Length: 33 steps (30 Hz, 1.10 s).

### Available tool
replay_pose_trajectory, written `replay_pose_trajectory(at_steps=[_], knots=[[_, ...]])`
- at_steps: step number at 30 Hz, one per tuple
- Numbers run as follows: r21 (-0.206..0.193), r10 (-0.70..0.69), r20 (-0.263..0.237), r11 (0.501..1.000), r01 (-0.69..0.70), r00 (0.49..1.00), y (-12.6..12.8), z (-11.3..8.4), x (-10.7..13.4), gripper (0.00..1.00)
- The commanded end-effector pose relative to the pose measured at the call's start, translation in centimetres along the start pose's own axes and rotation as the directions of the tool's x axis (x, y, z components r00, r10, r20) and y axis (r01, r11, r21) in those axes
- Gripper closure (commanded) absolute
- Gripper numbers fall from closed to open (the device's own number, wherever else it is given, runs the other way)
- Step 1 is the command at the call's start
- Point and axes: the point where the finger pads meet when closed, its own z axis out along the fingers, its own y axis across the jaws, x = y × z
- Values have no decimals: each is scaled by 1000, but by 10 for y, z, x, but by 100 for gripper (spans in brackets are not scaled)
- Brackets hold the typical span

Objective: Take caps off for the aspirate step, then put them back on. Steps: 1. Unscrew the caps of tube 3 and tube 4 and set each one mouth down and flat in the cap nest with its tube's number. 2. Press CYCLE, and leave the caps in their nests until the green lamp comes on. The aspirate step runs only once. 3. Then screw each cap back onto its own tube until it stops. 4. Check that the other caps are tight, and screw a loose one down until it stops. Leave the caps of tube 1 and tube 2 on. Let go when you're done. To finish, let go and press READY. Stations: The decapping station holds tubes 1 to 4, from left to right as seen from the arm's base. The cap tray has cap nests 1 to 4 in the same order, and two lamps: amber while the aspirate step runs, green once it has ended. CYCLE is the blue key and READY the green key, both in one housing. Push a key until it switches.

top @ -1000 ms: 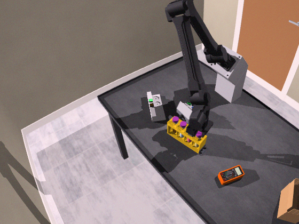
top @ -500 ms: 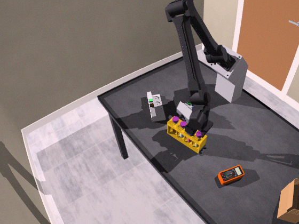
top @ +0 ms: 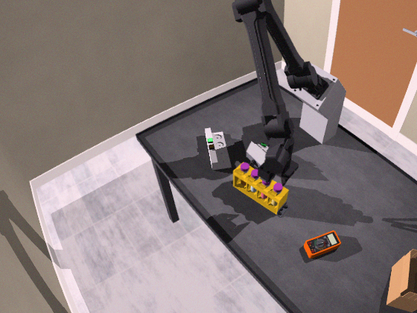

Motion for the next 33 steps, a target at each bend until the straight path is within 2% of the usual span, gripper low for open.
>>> replay_pose_trajectory(at_steps=[1,3,4,7,8,10,14,16,23,24,25,33], knots=[[-23,24,34,999,-24,999,7,-21,-17,51],[-23,25,34,999,-24,999,7,-21,-18,51],[-1,-76,3,997,76,997,-13,-12,-1,51],[2,-315,18,949,315,949,-37,-12,-5,51],[4,-349,22,937,349,937,-45,-12,-6,51],[5,-349,24,937,349,937,-55,-12,-6,51],[5,-349,24,937,349,937,-55,-12,-6,51],[-7,-363,27,932,363,932,-47,-13,-5,51],[-2,-350,19,937,350,936,-49,-12,-9,51],[-10,-367,19,930,367,930,-46,-10,-2,51],[-6,-364,-2,931,364,931,-49,0,2,51],[-1,-358,-2,934,358,934,-52,18,1,51]])
